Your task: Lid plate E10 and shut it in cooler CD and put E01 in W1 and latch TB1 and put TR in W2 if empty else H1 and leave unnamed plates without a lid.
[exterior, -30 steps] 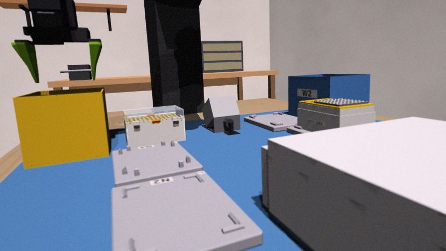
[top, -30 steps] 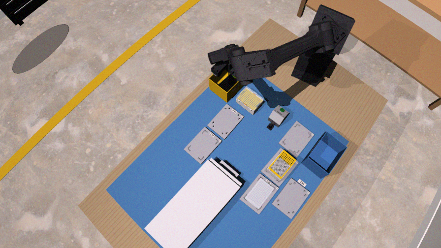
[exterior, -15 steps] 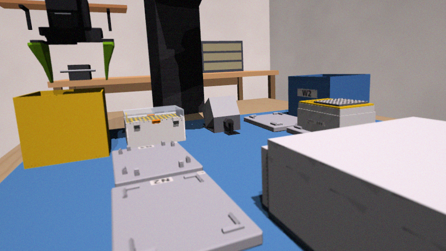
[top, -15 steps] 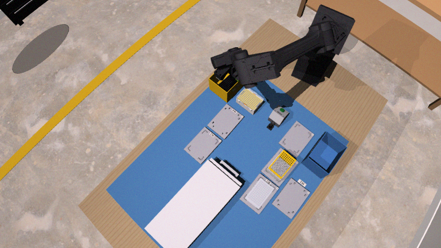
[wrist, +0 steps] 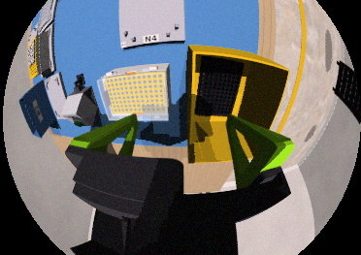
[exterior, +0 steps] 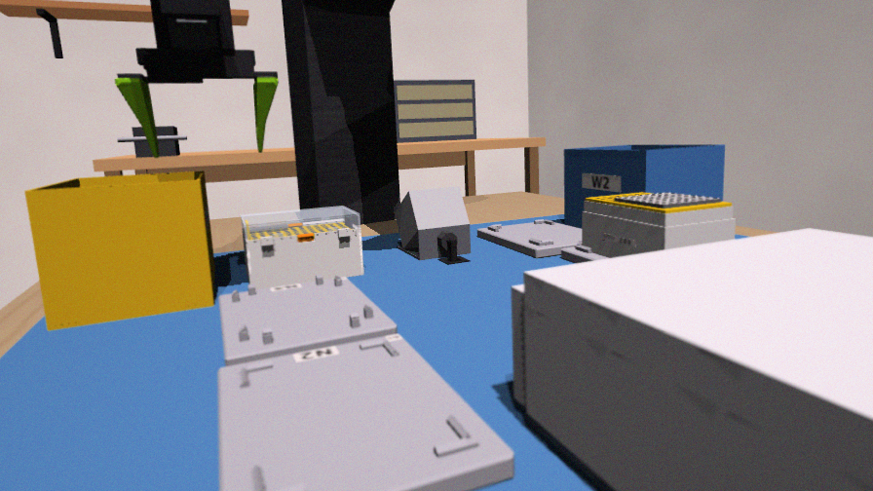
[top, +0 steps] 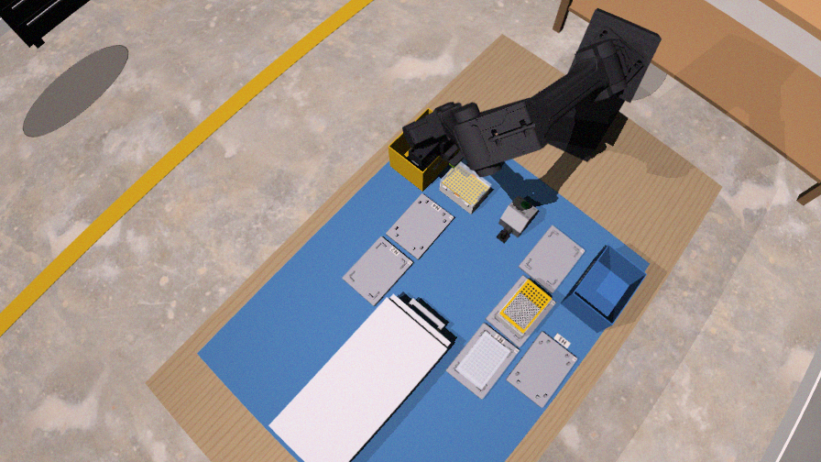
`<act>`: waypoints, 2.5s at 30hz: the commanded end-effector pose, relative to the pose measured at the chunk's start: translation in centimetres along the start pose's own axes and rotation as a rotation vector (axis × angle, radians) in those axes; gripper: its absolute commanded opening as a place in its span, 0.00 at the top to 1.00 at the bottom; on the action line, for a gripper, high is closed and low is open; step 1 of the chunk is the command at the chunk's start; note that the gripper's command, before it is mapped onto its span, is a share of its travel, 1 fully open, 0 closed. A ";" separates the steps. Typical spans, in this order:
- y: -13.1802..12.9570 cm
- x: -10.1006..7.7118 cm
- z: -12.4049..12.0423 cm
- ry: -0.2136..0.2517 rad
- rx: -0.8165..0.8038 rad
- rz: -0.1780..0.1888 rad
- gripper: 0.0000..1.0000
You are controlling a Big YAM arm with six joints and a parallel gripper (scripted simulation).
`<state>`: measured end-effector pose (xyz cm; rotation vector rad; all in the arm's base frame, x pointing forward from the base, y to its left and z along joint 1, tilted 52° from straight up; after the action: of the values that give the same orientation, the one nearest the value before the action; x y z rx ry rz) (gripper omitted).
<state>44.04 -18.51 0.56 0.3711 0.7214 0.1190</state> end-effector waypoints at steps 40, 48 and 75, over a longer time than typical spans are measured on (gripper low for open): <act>14.6 -1.4 1.2 -0.007 0.021 0.003 0.00; 17.9 -1.5 1.7 -0.012 0.019 0.005 0.00; 27.2 -2.0 3.3 -0.029 0.017 0.012 0.00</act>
<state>45.33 4.82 12.87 0.3704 0.7026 0.1218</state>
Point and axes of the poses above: the point where the finger pads meet when closed, its own x axis out along the fingers, its own y axis across the jaws, z = x × y, the point moved 7 cm from there along -x, back along the fingers, and after that the axes turned 15 degrees about x, right-handed, at the moved point
